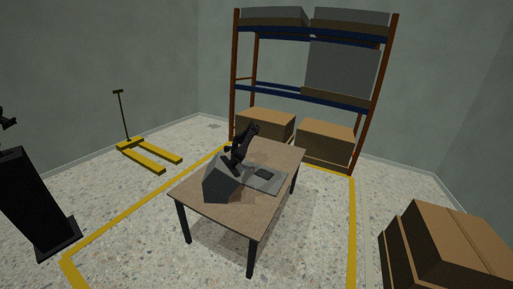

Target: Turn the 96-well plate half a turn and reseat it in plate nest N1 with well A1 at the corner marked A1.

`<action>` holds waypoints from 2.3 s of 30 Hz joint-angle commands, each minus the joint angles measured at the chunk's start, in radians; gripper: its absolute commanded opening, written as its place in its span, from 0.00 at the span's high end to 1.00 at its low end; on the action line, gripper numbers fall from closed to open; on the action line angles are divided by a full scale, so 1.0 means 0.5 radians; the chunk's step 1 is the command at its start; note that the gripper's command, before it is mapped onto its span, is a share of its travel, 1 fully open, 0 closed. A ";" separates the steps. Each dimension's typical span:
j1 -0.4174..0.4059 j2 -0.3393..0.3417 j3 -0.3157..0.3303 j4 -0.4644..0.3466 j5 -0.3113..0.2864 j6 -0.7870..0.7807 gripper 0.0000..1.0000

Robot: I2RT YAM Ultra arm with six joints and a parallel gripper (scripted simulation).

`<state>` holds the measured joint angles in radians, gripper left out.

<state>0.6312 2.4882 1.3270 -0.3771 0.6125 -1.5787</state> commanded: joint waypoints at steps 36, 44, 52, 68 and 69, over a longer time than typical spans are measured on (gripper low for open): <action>-0.300 -0.415 -0.307 0.133 -0.031 1.199 1.00; -0.389 -0.505 -0.356 0.150 -0.045 1.493 1.00; -0.510 -0.620 -0.402 0.160 -0.068 1.885 1.00; -0.724 -0.796 -0.432 0.146 -0.120 2.572 1.00; -0.740 -0.807 -0.432 0.143 -0.124 2.622 1.00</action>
<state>0.2581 2.1113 1.1095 -0.3050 0.5610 -0.3683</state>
